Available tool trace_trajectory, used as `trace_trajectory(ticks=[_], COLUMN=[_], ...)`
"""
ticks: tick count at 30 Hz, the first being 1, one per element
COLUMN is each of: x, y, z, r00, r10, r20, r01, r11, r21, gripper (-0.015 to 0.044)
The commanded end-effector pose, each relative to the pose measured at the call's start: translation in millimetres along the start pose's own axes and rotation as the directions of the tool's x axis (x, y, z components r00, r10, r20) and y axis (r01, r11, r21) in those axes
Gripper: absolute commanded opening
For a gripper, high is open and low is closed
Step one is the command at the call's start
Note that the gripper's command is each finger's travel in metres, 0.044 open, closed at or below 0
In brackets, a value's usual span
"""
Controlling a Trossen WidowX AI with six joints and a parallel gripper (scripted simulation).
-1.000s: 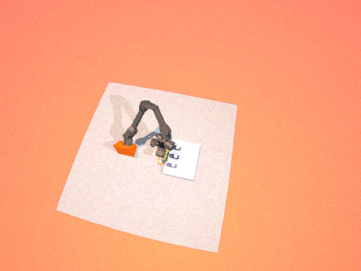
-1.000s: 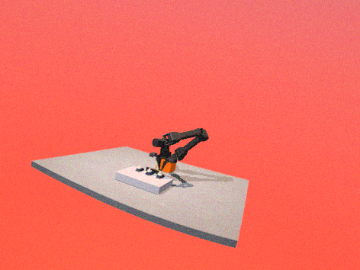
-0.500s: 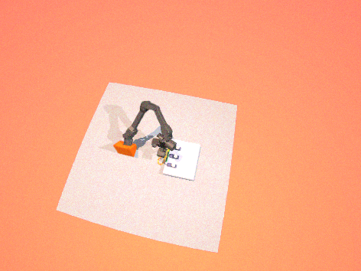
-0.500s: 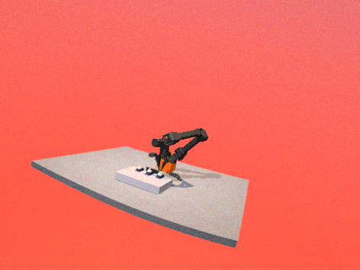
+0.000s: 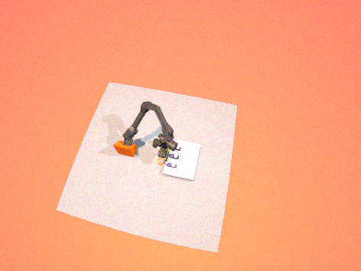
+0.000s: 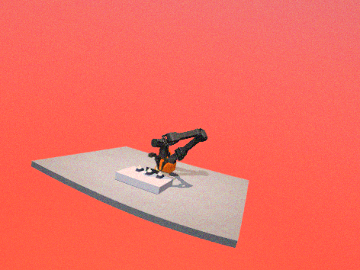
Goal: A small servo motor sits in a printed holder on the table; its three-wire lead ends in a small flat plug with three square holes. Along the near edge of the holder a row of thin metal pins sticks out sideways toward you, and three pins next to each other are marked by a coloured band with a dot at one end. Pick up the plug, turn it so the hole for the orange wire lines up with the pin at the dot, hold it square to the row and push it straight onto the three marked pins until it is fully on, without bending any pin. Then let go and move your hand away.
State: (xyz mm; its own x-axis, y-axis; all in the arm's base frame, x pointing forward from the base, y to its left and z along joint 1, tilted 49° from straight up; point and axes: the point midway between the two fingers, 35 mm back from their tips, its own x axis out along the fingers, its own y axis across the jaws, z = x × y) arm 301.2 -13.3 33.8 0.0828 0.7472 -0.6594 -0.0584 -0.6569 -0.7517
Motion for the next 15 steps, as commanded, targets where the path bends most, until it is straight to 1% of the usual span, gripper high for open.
trace_trajectory(ticks=[1,7,9,13,15], x=[2.2,-0.2,-12.1,-50.8,-57.8], y=[-0.1,0.1,0.7,0.8,0.5], z=[-1.6,-1.8,-2.7,-2.0,-1.3], r00=[1.000,1.000,1.000,1.000,1.000], r10=[-0.004,-0.003,-0.001,-0.001,-0.002], r20=[-0.005,-0.005,-0.006,-0.005,-0.005], r01=[0.004,0.003,0.001,0.001,0.002], r11=[1.000,1.000,1.000,1.000,1.000], r21=[0.002,0.002,0.002,0.002,0.002], gripper=[0.0079,0.0236,0.0289,0.0394,0.0440])
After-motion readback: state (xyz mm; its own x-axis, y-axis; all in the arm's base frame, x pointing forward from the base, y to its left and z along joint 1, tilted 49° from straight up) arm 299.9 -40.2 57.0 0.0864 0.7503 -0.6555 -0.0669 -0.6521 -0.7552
